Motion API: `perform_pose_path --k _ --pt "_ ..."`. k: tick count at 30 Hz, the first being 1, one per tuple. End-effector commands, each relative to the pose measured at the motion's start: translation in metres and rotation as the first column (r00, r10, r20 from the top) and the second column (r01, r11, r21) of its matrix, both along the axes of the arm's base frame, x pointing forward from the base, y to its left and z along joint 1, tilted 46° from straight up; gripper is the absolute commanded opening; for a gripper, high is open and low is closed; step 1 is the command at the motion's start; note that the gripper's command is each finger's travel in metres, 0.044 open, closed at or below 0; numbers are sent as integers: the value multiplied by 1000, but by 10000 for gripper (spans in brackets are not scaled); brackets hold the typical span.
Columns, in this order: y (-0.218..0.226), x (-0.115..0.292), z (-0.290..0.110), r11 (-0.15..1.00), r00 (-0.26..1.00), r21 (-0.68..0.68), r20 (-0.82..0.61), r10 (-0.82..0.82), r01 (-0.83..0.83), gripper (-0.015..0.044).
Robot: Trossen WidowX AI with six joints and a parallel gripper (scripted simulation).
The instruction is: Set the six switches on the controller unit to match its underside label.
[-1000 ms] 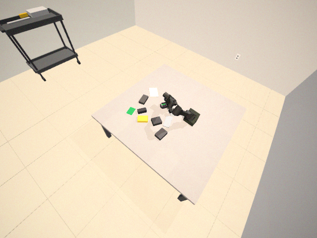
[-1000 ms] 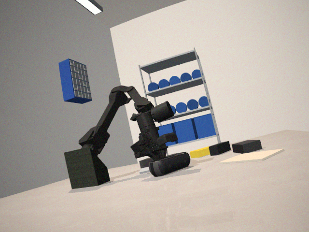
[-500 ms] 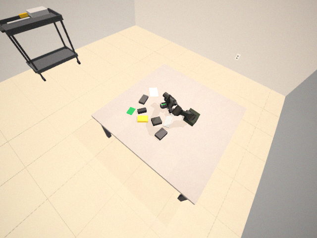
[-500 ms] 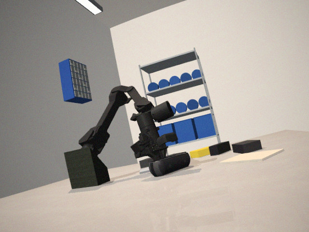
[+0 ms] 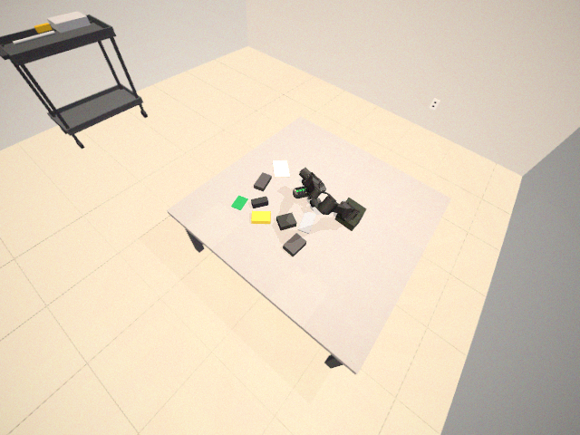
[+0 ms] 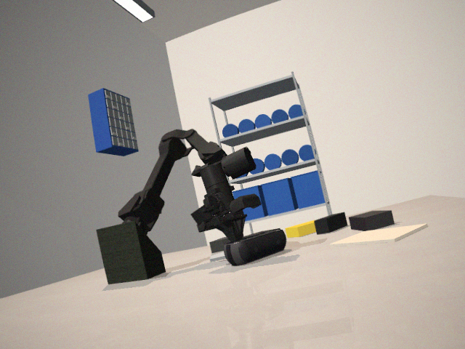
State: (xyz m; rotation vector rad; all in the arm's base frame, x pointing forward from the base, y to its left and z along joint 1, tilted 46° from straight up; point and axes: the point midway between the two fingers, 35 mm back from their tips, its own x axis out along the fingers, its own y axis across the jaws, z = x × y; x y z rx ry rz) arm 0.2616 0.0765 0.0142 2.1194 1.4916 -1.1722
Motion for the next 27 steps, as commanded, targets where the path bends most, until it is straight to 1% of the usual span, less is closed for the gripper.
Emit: perform_pose_path --k 1,8,10,16,22,25,27 --pt "-12 -21 28 1000 1000 -5 19 -6 6 0" --pt "-14 -26 33 1000 1000 -6 20 -6 6 0" --pt "-16 -20 33 1000 1000 -6 17 1 -1 0" --pt "-31 30 28 998 998 13 -21 55 -55 0" --pt "-47 76 4 993 991 45 -66 114 -112 0" --pt "-54 95 -9 990 988 80 -98 123 -116 0" --pt "-56 99 -13 989 987 90 -106 123 -114 0"
